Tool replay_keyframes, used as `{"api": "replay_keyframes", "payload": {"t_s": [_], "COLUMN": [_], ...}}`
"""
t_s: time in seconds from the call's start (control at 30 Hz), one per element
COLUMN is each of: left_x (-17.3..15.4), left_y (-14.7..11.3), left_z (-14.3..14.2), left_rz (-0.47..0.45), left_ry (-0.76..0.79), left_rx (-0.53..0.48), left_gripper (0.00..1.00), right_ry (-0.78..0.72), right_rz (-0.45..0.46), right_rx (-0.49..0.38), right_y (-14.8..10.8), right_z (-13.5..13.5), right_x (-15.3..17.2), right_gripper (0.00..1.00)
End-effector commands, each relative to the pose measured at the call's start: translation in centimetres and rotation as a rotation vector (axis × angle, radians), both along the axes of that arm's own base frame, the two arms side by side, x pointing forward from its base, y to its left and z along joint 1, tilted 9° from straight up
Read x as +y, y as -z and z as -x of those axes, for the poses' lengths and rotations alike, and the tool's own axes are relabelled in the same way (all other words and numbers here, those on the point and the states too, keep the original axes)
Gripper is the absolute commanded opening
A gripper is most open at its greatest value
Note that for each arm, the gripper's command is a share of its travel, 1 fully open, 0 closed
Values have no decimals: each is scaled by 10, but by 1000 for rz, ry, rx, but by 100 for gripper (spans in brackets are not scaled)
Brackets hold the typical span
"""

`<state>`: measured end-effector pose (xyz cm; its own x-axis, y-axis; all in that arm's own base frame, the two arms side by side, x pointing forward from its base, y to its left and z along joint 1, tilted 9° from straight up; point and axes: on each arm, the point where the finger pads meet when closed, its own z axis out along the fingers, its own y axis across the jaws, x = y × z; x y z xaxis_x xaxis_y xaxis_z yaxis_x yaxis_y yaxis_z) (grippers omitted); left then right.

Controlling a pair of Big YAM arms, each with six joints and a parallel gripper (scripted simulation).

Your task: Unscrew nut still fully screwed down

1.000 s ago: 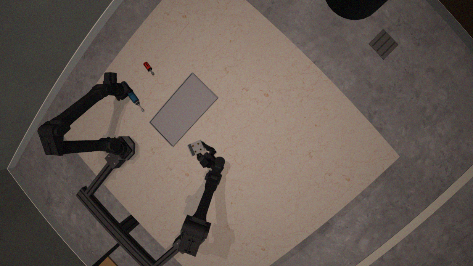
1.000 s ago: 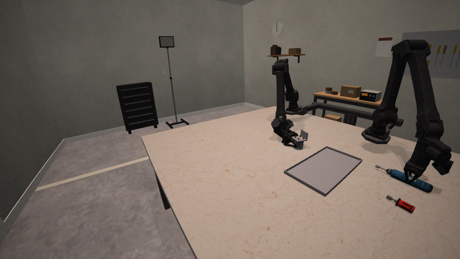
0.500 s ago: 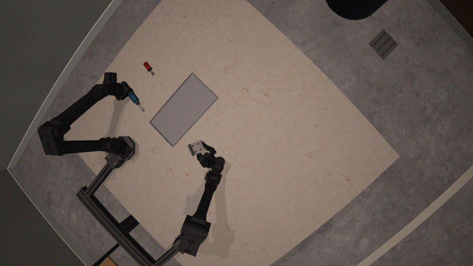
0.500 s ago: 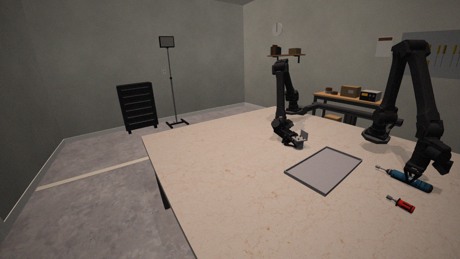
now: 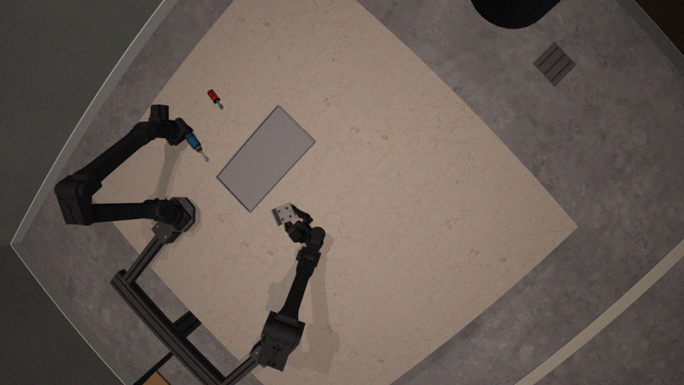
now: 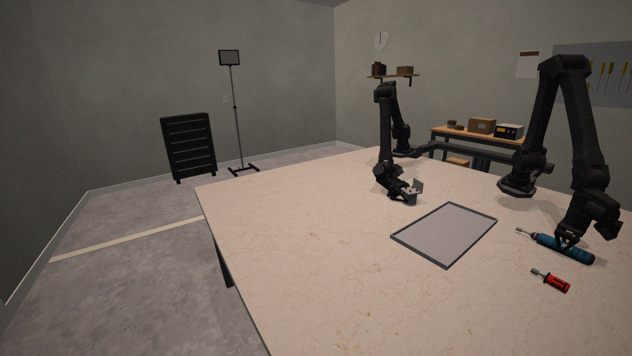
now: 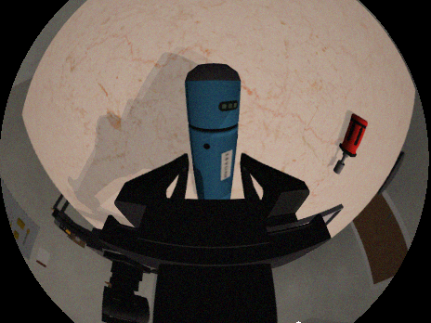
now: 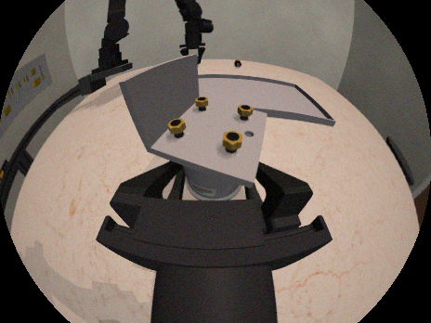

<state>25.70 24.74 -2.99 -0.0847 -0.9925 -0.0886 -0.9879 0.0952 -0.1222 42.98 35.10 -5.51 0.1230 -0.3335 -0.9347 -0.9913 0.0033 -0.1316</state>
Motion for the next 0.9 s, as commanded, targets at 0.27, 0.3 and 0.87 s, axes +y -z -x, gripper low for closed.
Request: {"api": "replay_keyframes", "payload": {"t_s": [0.27, 0.3, 0.87], "left_x": [6, 6, 6], "left_y": [-5, -5, -5], "left_z": [-7, -7, -7], "left_rz": [-14, -14, -14], "left_ry": [-4, -4, -4], "left_rx": [-14, -14, -14], "left_gripper": [57, 57, 65], "right_ry": [-1, -1, -1], "right_rz": [-12, -12, -12], "right_rx": [-24, -24, -24], "right_y": [-8, -8, -8], "right_z": [-6, -6, -6], "right_x": [4, 4, 4], "right_gripper": [59, 59, 59]}}
